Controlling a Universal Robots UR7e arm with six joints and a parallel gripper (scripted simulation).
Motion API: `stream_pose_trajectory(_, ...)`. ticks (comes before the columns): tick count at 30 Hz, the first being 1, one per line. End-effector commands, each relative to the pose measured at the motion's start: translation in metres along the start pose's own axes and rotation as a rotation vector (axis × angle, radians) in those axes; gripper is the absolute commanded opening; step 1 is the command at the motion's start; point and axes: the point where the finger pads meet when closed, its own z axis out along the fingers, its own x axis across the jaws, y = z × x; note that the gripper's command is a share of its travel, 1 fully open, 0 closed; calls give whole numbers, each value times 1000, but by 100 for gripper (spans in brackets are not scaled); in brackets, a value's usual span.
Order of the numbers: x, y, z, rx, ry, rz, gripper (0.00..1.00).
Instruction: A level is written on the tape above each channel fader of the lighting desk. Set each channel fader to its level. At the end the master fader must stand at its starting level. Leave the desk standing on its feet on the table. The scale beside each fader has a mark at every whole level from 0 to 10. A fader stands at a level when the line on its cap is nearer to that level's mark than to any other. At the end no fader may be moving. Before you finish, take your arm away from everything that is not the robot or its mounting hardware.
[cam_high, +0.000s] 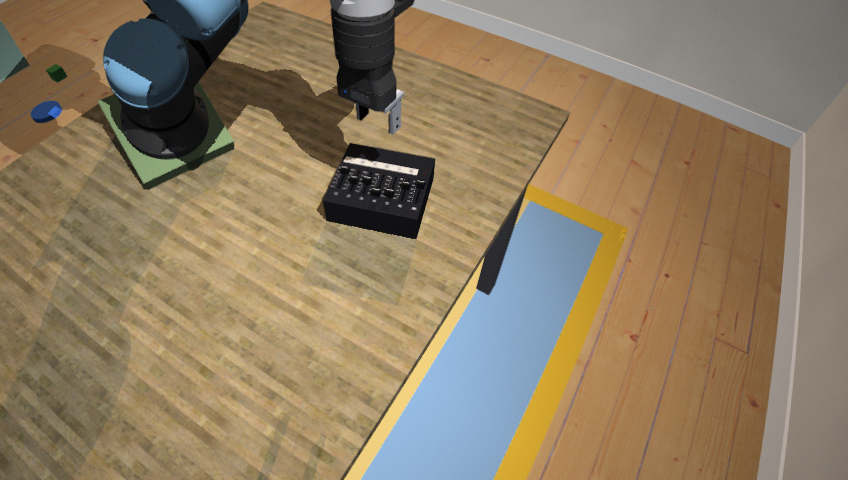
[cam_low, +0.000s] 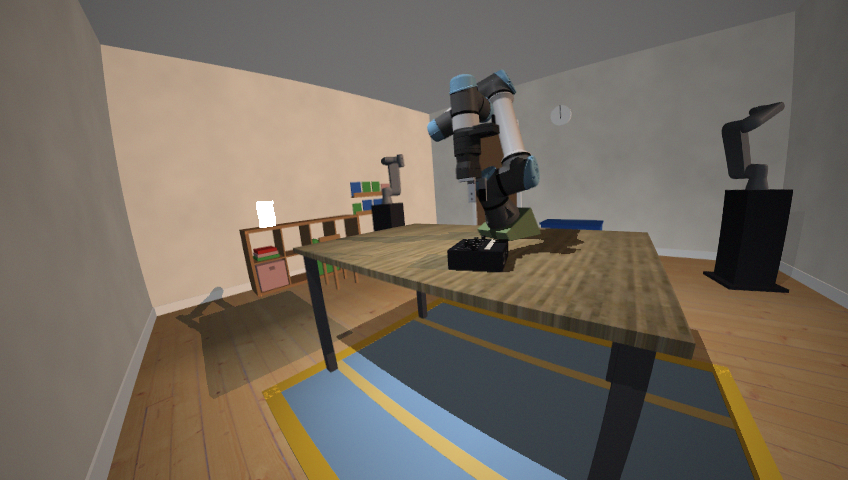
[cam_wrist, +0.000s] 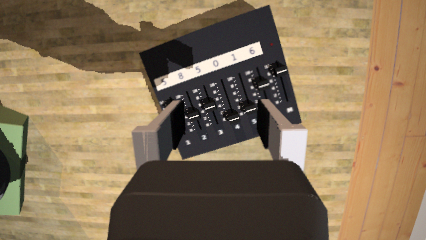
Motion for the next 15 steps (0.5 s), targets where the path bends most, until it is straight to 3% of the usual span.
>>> stream_pose_trajectory(1,0,0,0,0,2,-3,100)
stream_pose_trajectory(5,1,1,11,1,9,-54,100)
stream_pose_trajectory(12,2,9,53,-5,37,-258,100)
stream_pose_trajectory(15,1,11,61,-7,44,-302,100)
